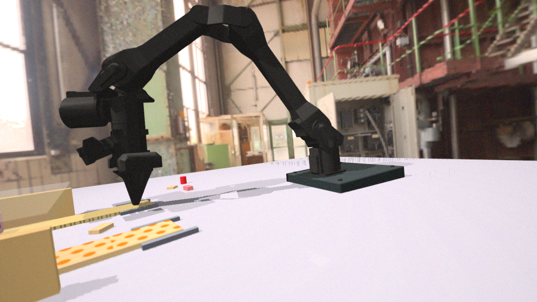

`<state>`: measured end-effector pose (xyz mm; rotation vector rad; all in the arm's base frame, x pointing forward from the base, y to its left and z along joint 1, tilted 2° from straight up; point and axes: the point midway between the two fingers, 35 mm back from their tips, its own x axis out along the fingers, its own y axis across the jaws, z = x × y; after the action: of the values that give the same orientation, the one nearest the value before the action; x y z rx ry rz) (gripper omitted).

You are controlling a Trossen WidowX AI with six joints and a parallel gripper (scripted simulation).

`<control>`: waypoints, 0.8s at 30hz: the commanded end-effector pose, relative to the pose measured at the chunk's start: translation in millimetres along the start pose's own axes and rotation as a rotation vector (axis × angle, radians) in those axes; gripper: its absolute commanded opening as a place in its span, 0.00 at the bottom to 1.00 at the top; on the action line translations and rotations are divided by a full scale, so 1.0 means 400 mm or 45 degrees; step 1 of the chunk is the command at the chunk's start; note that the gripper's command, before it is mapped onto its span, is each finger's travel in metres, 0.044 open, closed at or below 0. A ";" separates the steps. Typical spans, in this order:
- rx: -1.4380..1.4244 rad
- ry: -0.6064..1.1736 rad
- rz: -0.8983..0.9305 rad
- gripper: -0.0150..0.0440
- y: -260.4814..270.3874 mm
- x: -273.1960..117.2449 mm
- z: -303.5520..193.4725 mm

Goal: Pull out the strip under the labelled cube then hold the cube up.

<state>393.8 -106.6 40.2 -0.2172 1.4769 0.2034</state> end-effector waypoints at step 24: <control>0.002 0.026 0.004 0.25 0.001 0.009 -0.122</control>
<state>357.9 -116.5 37.2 -0.2189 1.4793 0.2023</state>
